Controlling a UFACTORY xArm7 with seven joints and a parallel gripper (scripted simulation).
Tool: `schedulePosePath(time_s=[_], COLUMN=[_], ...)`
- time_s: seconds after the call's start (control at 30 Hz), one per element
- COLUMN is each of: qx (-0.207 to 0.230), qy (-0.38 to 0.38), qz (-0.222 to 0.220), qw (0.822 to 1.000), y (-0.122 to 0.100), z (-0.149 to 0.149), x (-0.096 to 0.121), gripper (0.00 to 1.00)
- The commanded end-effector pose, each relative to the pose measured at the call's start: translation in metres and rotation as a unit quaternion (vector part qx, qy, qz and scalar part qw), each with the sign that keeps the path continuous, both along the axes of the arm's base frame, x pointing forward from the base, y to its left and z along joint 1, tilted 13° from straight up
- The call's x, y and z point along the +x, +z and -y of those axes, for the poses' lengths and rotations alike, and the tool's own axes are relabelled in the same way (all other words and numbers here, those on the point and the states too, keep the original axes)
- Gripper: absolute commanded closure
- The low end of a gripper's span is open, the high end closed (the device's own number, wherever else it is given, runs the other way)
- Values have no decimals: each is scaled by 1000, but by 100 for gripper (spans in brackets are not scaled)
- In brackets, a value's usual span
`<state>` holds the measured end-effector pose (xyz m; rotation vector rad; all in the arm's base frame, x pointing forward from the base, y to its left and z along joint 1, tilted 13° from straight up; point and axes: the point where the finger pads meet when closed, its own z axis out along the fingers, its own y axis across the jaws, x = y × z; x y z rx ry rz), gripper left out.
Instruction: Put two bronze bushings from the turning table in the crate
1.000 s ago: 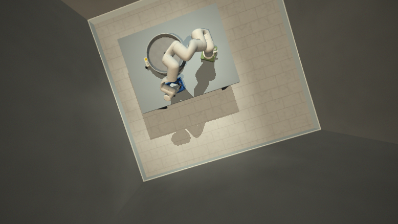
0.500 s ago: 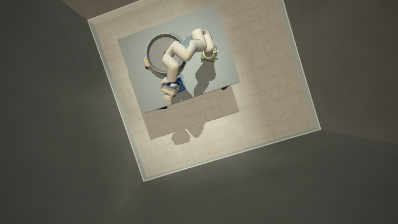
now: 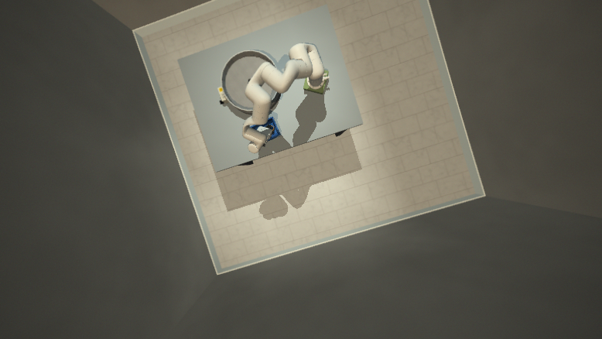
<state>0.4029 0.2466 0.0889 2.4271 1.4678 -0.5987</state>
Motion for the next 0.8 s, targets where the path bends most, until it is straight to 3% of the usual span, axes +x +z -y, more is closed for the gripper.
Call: schedulePosePath(time_s=[0.0,0.77], qx=[1,1], qy=[0,0], qz=[2,2], qw=[1000,1000], y=[1,-4], z=[-1,-2], x=[1,2], gripper=[100,100])
